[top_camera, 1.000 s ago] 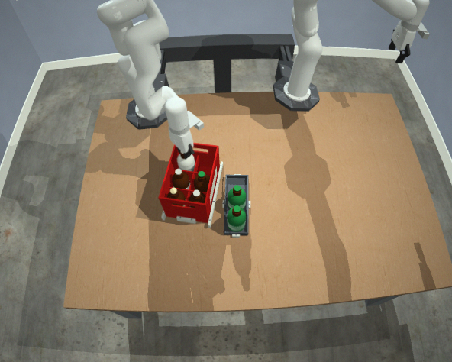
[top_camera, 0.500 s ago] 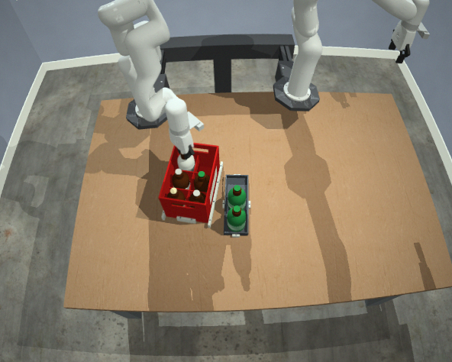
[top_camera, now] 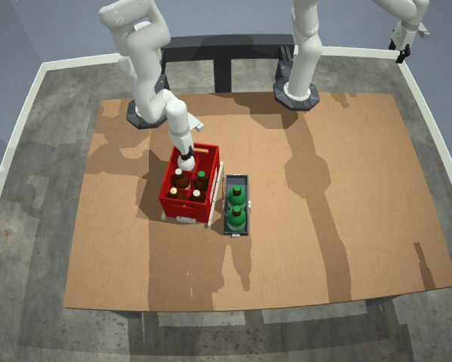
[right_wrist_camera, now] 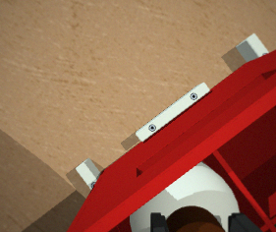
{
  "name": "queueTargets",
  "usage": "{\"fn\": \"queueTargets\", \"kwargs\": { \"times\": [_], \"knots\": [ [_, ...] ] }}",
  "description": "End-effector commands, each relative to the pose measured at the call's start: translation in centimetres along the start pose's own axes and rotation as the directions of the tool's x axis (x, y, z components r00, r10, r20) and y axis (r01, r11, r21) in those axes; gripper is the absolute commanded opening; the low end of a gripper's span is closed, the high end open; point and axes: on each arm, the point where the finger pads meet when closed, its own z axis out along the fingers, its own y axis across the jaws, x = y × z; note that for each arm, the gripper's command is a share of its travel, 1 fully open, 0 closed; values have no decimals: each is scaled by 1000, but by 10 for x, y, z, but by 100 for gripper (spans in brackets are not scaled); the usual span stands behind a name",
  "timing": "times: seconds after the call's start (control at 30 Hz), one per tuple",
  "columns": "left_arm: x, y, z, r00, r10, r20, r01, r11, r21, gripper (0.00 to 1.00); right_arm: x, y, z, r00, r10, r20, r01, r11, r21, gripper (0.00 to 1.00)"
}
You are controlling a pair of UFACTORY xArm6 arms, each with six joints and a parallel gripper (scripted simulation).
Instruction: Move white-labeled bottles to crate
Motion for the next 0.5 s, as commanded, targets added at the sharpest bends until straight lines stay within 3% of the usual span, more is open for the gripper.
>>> {"fn": "queueTargets", "kwargs": {
  "times": [0.0,0.47],
  "knots": [
    [1,0,-2,1000,0,-5,0,1000,0,100,0,1,1,1000,0,1,0,1000,-3,0],
    [1,0,-2,1000,0,-5,0,1000,0,100,0,1,3,1000,0,1,0,1000,-3,0]
  ]
}}
